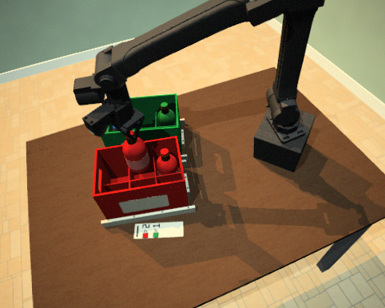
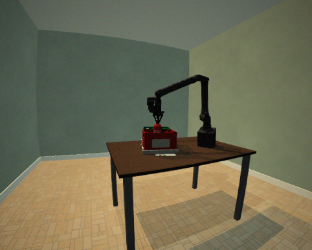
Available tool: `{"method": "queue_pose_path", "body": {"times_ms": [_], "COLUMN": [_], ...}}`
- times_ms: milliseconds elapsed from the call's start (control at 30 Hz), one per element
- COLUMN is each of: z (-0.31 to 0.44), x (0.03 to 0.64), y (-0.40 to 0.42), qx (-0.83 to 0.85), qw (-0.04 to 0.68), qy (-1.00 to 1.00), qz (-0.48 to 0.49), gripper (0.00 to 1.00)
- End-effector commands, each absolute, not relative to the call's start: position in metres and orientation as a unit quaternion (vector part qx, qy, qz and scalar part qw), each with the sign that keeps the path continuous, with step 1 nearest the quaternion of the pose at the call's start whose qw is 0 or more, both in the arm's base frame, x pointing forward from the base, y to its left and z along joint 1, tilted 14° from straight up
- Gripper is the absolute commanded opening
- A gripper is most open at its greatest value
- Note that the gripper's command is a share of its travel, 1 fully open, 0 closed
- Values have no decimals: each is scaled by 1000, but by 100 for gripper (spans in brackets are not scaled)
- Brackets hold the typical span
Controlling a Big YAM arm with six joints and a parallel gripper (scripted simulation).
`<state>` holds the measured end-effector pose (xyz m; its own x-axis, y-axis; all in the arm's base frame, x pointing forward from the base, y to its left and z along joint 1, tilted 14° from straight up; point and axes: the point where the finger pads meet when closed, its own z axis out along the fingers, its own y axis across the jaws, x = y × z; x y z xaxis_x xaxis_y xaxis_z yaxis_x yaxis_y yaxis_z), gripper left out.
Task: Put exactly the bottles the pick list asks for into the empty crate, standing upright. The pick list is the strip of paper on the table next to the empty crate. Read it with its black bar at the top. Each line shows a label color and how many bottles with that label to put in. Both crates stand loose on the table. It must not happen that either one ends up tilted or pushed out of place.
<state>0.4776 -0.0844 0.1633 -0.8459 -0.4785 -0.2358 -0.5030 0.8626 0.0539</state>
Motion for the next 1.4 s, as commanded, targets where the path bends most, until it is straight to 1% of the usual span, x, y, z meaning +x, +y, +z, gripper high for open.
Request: {"method": "queue_pose_path", "body": {"times_ms": [0, 133, 167, 333, 433, 600, 700, 733, 900, 967, 1033, 1100, 1267, 1300, 1367], "z": [172, 176, 196, 180, 171, 156, 156, 175, 153, 153, 149, 155, 143, 163, 150], "x": [490, 484, 498, 504, 490, 489, 491, 498, 490, 496, 490, 500, 493, 506, 501], "y": [-82, -81, -84, -82, -84, -78, -77, -83, -77, -77, -77, -78, -76, -79, -77], "qx": [-256, -255, -256, -258, -253, -256, -257, -255, -256, -257, -255, -256, -256, -257, -256], "qw": [124, 129, 147, 140, 133, 123, 124, 143, 126, 129, 127, 135, 125, 146, 136], "qy": [957, 957, 955, 955, 957, 958, 957, 956, 957, 957, 957, 956, 957, 955, 956], "qz": [48, 46, 36, 40, 43, 49, 49, 38, 47, 46, 47, 43, 49, 38, 43], "gripper": [0, 0, 0, 0, 0, 0, 0, 0, 0, 0, 0, 0, 0, 0, 0]}}
